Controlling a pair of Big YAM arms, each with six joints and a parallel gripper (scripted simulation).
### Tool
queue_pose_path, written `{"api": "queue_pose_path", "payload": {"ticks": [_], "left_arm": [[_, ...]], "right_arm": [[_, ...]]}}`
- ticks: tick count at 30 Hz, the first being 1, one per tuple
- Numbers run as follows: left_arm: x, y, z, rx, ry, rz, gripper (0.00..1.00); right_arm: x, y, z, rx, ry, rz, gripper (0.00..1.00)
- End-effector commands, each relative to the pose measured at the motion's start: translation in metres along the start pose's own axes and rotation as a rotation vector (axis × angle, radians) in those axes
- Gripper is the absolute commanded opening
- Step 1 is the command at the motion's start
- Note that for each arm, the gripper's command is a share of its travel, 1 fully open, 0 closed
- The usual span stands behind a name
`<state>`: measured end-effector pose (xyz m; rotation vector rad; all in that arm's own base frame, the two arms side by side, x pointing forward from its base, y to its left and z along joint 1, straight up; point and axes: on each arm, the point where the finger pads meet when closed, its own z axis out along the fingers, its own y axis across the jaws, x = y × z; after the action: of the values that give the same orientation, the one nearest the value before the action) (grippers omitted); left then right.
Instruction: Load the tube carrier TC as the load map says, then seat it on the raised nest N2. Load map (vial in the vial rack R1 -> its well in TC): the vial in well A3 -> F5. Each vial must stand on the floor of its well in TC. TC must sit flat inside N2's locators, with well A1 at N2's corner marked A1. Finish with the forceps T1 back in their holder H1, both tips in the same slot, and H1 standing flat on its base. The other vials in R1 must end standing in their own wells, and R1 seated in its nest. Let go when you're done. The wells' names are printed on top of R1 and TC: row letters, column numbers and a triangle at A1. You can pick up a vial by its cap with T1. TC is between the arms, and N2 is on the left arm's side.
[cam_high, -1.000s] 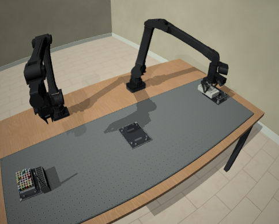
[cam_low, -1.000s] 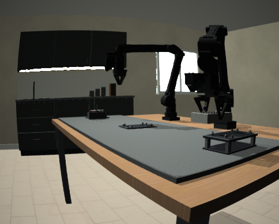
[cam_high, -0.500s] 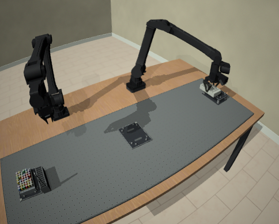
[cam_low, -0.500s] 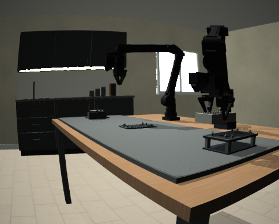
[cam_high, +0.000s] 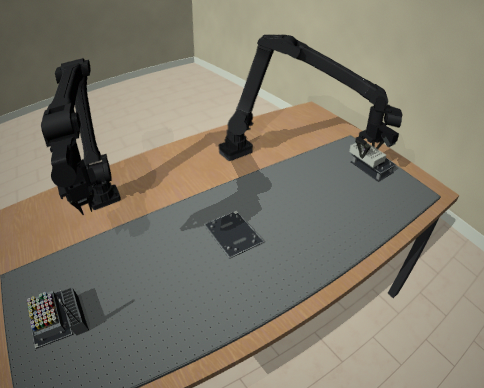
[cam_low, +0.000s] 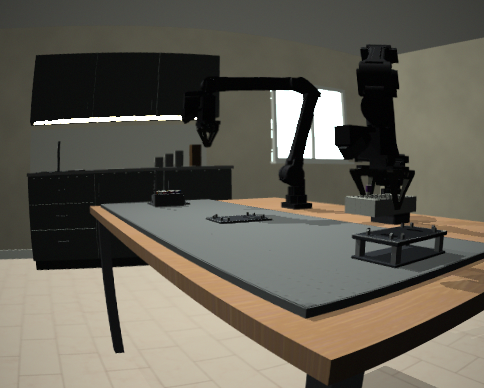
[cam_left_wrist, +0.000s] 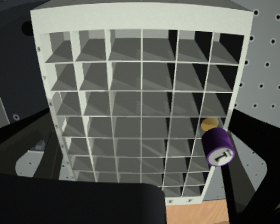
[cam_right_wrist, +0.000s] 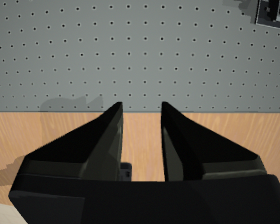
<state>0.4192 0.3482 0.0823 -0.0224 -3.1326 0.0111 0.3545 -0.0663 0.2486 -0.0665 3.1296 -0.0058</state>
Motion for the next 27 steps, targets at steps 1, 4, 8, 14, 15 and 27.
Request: {"api": "queue_pose_path", "payload": {"ticks": [1,4,8,14,15,27], "left_arm": [[-0.012,0.026,-0.020,-0.028,-0.033,0.003,0.00],[-0.012,0.028,-0.036,-0.048,-0.055,0.003,0.00],[-0.012,0.034,-0.020,-0.029,-0.033,0.003,0.00],[-0.011,0.044,-0.027,-0.037,-0.041,0.003,0.00],[-0.011,0.046,-0.027,-0.037,-0.041,0.003,0.00],[-0.011,0.063,-0.020,-0.029,-0.032,0.003,0.00]], "right_arm": [[0.001,0.000,0.008,-0.009,0.027,0.013,0.24],[0.001,0.000,0.008,-0.009,0.027,0.013,0.24],[0.001,0.000,0.008,-0.009,0.027,0.013,0.24],[0.001,0.000,0.008,-0.009,0.027,0.013,0.24],[0.001,0.000,0.008,-0.009,0.027,0.013,0.24],[0.001,0.000,0.008,-0.009,0.027,0.013,0.24]]}}
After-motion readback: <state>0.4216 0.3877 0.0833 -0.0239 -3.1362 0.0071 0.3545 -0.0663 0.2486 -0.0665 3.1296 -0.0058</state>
